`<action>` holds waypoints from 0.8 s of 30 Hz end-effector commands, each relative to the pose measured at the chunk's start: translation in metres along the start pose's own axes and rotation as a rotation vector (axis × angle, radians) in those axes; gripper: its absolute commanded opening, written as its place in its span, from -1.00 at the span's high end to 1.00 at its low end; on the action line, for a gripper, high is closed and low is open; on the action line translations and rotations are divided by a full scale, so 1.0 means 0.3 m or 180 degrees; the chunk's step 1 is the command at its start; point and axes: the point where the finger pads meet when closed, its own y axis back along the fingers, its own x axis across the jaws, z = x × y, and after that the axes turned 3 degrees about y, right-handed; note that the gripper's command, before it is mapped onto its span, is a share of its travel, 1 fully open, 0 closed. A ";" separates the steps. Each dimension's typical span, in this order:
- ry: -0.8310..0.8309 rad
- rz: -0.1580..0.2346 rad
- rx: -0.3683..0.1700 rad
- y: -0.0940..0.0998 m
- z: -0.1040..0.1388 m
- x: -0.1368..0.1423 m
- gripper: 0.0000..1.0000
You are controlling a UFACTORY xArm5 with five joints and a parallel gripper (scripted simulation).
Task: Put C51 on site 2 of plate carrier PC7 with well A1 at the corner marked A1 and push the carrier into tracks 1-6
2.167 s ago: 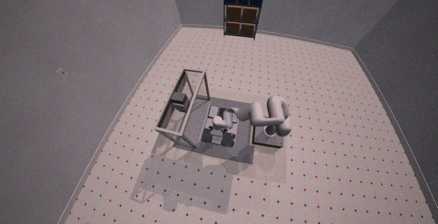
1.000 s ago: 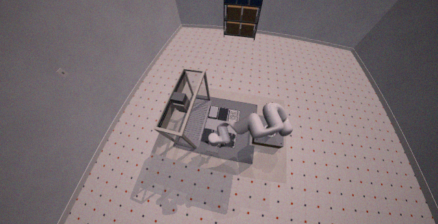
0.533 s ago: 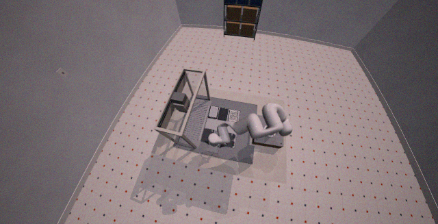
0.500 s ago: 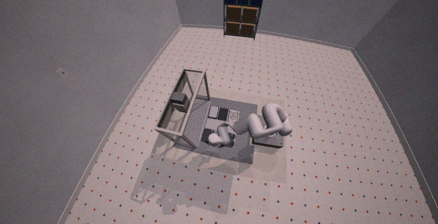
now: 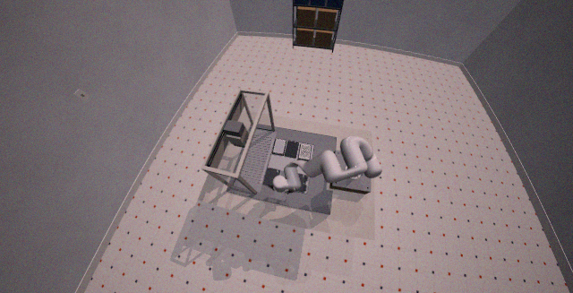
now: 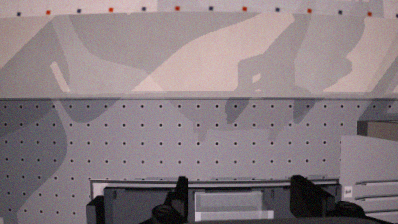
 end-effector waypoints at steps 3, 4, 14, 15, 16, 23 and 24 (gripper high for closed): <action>0.0000 0.0013 0.0006 -0.025 -0.003 0.005 -1.00; 0.0000 0.0013 0.0006 -0.031 -0.003 0.005 -1.00; 0.0000 0.0013 0.0006 -0.075 -0.003 0.005 -1.00; 0.0000 0.0013 0.0006 -0.081 -0.003 0.005 -1.00; 0.0000 0.0013 0.0006 -0.086 -0.003 0.005 -1.00; 0.0000 0.0013 0.0006 -0.125 -0.004 0.005 -1.00; 0.0000 0.0013 0.0006 -0.125 -0.004 0.005 -1.00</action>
